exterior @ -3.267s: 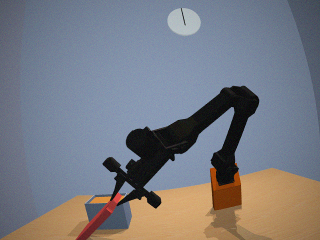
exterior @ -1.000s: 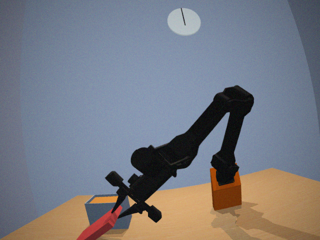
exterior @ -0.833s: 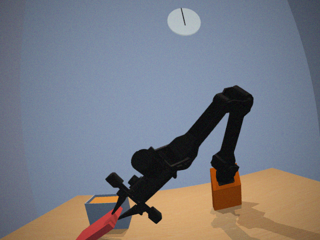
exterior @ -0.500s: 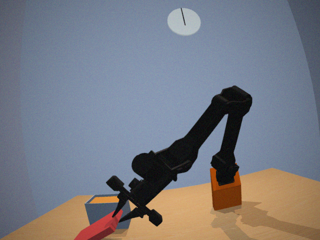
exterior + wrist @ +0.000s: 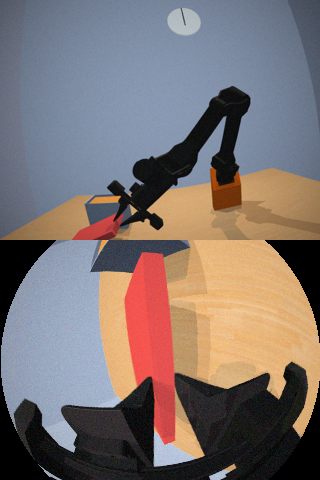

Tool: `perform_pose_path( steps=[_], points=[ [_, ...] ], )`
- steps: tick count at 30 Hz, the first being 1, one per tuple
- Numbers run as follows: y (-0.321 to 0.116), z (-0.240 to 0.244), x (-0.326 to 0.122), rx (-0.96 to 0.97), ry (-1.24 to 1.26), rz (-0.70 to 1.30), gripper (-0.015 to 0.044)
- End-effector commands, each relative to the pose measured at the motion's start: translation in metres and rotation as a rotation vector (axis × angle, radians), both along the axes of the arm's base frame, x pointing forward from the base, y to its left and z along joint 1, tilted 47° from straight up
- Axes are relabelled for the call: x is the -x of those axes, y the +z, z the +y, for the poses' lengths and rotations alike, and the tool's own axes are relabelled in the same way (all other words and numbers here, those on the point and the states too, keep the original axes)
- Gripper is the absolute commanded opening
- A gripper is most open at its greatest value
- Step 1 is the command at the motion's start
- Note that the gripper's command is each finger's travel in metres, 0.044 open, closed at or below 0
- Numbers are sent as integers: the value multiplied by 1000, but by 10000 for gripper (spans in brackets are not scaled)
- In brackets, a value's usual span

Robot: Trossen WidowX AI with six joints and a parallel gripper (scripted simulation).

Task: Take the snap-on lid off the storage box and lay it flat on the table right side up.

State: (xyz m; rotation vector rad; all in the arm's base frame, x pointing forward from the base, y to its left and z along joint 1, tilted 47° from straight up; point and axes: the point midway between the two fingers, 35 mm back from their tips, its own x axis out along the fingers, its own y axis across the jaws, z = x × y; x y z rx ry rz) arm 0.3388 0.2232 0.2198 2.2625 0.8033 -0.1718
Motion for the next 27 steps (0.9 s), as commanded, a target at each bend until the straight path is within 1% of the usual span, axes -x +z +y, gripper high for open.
perform_pose_path(
  steps=[1, 14, 15, 24, 25, 26, 27],
  points=[
    [-13, 5, 0, 9, 5, 28, 0],
    [-21, 12, 0, 8, 5, 28, 0],
    [-9, 9, 0, 3, 3, 9, 26],
    [-7, 9, 0, 8, 5, 27, 263],
    [-7, 9, 0, 8, 5, 27, 275],
    [-7, 9, 0, 8, 5, 27, 275],
    [-8, 9, 0, 8, 5, 28, 301]
  ],
)
